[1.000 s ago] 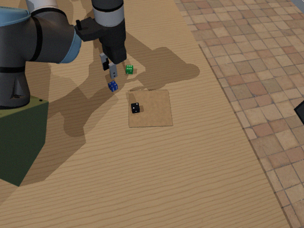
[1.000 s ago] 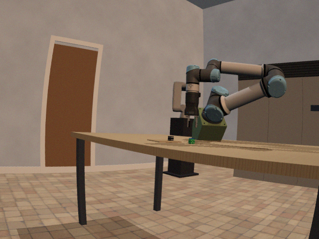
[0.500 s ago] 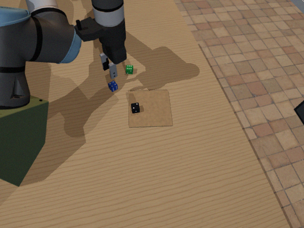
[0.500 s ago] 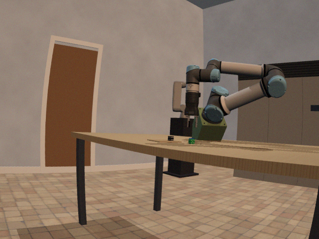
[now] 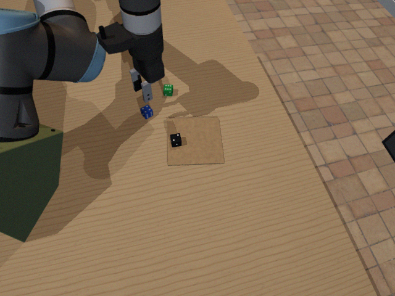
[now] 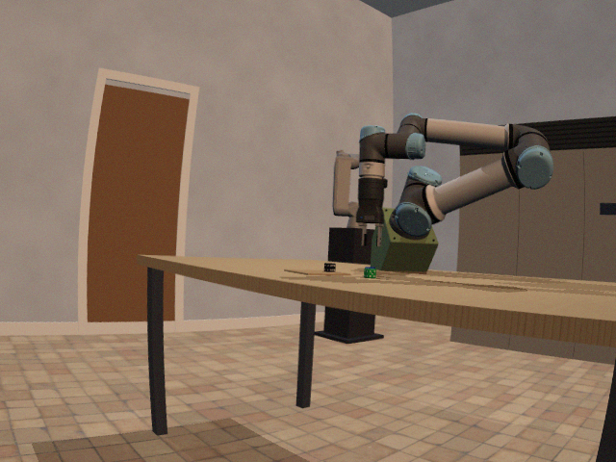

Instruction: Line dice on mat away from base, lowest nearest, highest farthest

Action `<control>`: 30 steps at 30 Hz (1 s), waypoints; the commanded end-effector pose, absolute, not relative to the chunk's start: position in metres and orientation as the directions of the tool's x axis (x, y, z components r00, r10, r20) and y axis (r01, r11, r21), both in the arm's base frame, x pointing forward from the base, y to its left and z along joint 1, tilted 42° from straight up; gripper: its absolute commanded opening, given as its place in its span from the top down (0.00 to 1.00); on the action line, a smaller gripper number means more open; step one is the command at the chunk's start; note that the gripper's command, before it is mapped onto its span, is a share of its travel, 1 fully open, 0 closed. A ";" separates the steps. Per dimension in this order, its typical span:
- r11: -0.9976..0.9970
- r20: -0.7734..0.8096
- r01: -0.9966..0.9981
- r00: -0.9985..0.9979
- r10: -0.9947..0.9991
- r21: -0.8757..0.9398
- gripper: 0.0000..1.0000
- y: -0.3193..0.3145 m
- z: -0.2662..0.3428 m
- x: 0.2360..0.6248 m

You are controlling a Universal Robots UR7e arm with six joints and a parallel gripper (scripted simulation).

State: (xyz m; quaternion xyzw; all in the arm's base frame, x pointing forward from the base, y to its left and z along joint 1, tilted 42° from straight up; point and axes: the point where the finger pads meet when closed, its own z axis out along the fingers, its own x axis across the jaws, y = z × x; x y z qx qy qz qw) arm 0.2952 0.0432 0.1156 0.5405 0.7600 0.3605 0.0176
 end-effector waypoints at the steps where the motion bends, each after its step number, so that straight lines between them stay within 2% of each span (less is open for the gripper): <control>1: 0.156 0.362 0.809 -0.415 0.834 0.567 0.21 0.043 0.116 0.295; 30: 0.156 0.362 0.809 -0.415 0.835 0.567 0.21 0.059 0.094 0.308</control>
